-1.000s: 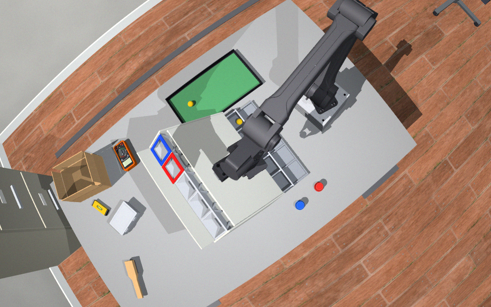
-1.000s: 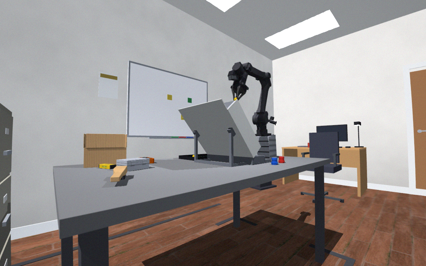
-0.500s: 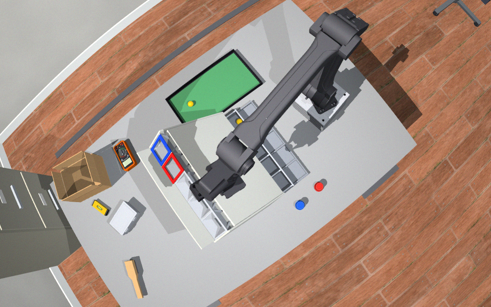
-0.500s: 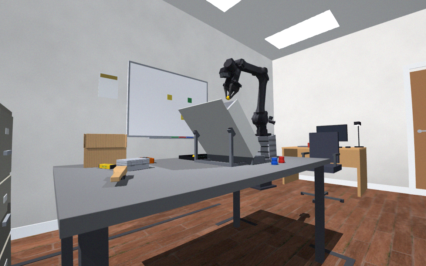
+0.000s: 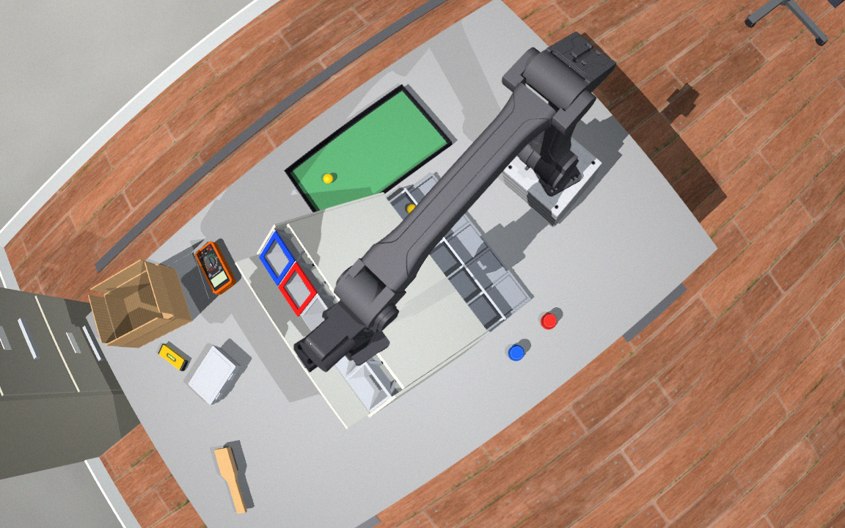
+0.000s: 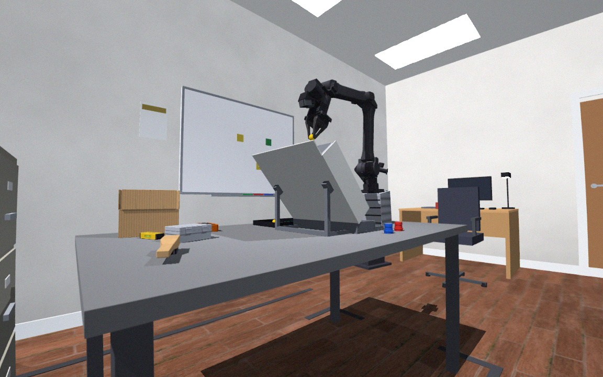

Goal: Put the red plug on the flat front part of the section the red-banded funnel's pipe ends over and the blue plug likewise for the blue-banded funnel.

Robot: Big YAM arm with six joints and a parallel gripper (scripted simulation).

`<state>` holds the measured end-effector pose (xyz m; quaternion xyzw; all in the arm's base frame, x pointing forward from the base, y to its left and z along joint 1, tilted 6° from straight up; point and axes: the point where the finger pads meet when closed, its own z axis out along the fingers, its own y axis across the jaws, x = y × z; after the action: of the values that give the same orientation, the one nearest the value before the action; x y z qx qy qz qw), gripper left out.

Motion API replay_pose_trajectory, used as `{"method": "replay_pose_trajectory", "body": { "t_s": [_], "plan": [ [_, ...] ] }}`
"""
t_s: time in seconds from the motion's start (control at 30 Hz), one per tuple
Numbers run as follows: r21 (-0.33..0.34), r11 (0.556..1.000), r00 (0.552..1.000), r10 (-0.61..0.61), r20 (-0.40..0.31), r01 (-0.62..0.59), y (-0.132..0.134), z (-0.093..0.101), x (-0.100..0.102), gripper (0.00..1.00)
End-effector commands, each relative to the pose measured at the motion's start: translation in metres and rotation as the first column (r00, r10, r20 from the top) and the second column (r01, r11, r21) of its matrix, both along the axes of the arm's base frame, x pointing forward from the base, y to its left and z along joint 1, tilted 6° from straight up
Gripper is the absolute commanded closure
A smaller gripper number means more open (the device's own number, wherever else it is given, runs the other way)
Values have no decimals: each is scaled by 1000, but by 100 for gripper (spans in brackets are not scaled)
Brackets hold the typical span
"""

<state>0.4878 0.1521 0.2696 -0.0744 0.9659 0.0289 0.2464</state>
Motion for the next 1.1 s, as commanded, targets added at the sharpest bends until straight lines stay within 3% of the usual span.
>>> {"method": "replay_pose_trajectory", "body": {
  "t_s": [0.0,0.17,1.07],
  "plan": [
    [13,1000,998,3,63,-4,2,31,27,100],
    [13,1000,998,4,65,-5,4,33,35,100],
    [13,1000,998,4,65,-5,4,32,35,100]
  ]
}}
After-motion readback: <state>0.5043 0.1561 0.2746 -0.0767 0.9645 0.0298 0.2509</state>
